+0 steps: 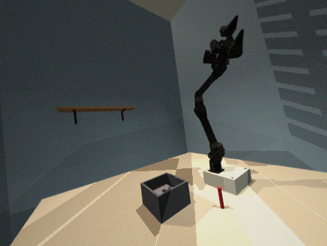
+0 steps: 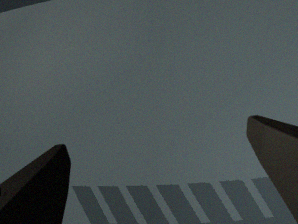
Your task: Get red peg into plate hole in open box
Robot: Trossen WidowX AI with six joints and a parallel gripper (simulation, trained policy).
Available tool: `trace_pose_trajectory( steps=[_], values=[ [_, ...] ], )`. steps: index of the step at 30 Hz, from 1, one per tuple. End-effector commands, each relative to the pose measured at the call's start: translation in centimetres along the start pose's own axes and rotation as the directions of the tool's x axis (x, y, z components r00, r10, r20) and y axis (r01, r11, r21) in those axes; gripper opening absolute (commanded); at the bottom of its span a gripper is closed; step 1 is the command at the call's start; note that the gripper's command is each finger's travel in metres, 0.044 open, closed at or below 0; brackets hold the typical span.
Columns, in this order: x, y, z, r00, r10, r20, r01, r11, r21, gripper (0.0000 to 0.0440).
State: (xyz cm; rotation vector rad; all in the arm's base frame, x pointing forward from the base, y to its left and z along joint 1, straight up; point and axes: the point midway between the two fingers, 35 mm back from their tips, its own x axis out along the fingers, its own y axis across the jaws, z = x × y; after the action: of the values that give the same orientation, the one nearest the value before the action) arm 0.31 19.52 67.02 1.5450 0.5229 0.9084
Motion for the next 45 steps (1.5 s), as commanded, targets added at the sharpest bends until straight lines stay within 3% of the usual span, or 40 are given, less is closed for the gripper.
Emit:
trace_pose_trajectory(
  steps=[1,3,12,23,35,45],
  values=[
    [0.1,-0.1,-0.2,1.000,0.009,0.006,-0.009,1.000,-0.029,0.0419],
    [0.5,-0.5,-0.8,0.999,0.029,0.020,-0.027,0.995,-0.094,0.0439],
    [3.1,-3.7,-4.0,0.995,0.090,0.041,-0.067,0.919,-0.387,0.0440],
    [7.9,-11.3,-6.3,0.998,0.059,0.022,-0.027,0.717,-0.697,0.0437],
    [13.1,-24.4,-2.6,0.983,-0.181,0.031,0.112,0.458,-0.882,0.0434],
    [13.3,-34.3,4.7,0.888,-0.448,0.103,0.290,0.370,-0.883,0.0436]
  ],
)
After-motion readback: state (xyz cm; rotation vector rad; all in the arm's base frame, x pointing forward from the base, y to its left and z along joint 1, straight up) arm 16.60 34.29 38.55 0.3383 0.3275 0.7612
